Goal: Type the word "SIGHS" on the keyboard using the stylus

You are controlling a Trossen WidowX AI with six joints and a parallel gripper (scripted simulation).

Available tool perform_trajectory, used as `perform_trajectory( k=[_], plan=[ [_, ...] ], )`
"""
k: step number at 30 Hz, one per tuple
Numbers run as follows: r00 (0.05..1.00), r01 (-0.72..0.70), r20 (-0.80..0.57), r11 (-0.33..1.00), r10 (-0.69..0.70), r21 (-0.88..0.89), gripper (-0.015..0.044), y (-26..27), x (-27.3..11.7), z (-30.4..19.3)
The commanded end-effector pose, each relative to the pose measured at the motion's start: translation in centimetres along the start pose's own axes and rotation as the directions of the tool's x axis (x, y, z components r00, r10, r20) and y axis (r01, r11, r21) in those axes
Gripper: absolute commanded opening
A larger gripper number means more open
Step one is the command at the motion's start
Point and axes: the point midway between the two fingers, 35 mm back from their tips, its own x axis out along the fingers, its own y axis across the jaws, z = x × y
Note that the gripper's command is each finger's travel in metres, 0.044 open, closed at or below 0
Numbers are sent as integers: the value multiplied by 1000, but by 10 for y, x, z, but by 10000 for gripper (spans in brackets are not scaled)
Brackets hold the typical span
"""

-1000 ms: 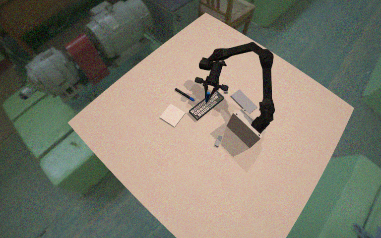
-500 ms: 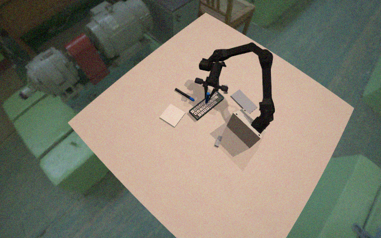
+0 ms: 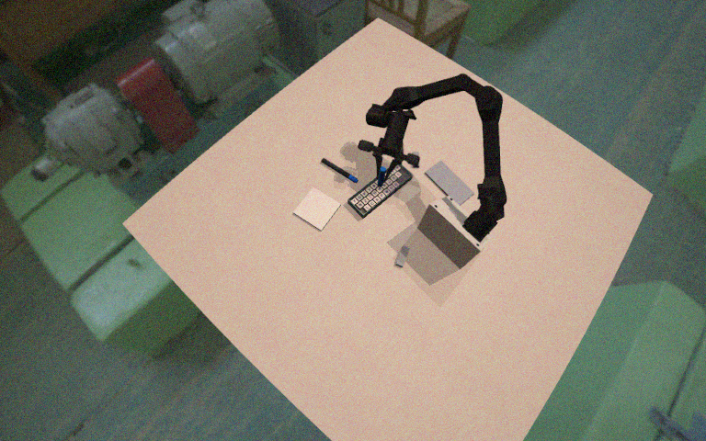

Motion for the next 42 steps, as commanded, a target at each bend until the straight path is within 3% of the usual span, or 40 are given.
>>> perform_trajectory(
  k=[1, 17, 31, 37, 39, 42],
  plan=[
    [1000, 1, 3, 1000, -1, -5, 81, 0, 1, 2],
    [1000, 1, 4, 1000, -1, -5, 81, 0, 2, 3],
    [1000, 0, 9, 1000, 0, -18, 84, -1, -15, -27],
    [1000, 0, 9, 1000, 0, -18, 44, -1, -15, -27],
    [1000, 0, 9, 1000, 0, -17, 0, -2, -18, -25],
    [1000, 0, 9, 1000, 0, -14, 0, -9, -32, -18]
  ],
)
